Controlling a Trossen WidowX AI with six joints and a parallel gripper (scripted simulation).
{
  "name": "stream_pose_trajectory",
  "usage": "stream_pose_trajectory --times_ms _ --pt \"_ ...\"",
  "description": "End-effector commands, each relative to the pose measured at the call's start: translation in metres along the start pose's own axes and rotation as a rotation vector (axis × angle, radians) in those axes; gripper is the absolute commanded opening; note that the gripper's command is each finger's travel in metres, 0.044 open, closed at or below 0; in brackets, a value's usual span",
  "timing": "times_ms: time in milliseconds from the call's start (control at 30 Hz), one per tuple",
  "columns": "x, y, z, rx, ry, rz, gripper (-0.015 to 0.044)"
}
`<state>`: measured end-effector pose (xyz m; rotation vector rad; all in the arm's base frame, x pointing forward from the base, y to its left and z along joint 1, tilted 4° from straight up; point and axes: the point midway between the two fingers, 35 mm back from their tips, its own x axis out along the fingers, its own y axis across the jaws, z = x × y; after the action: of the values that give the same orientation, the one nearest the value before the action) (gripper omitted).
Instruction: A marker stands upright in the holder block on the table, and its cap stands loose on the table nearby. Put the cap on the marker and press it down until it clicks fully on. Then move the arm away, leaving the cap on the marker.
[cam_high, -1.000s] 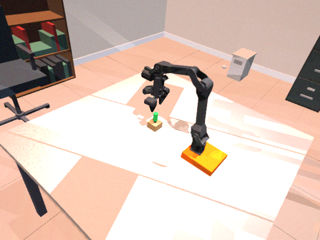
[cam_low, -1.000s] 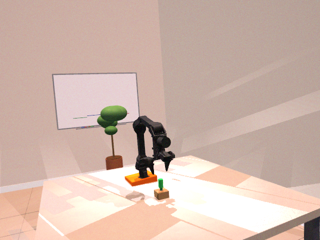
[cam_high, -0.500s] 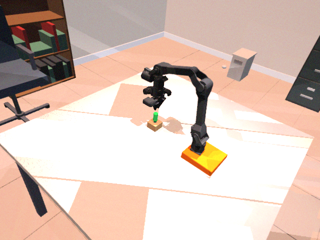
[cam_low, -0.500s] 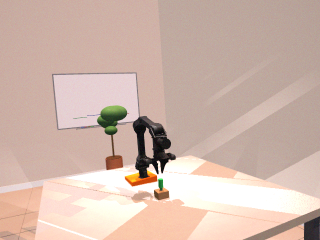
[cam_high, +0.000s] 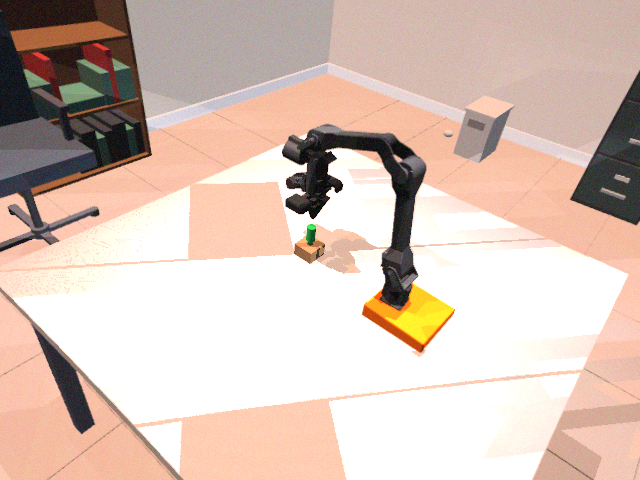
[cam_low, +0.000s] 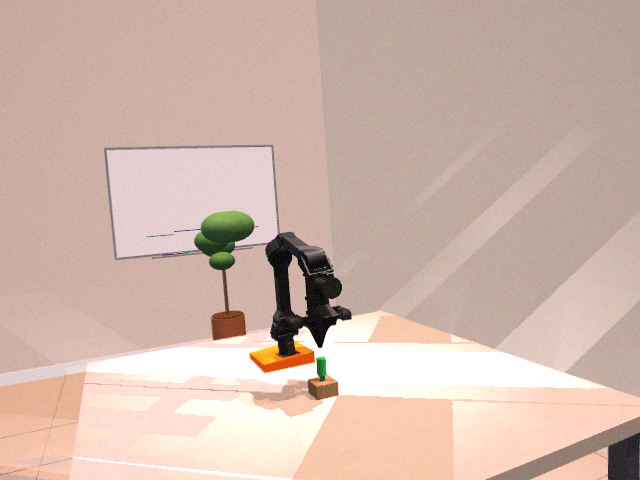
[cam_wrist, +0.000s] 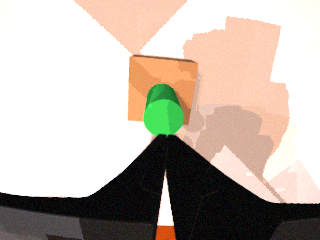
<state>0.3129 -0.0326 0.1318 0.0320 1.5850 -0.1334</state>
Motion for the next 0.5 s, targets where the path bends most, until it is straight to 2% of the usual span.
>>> stream_pose_trajectory --times_ms 0,467 --pt "0.002 0.0 0.0 0.004 -0.001 0.001 0.0" --pt "0.022 0.0 0.0 0.004 -0.001 0.001 0.0"
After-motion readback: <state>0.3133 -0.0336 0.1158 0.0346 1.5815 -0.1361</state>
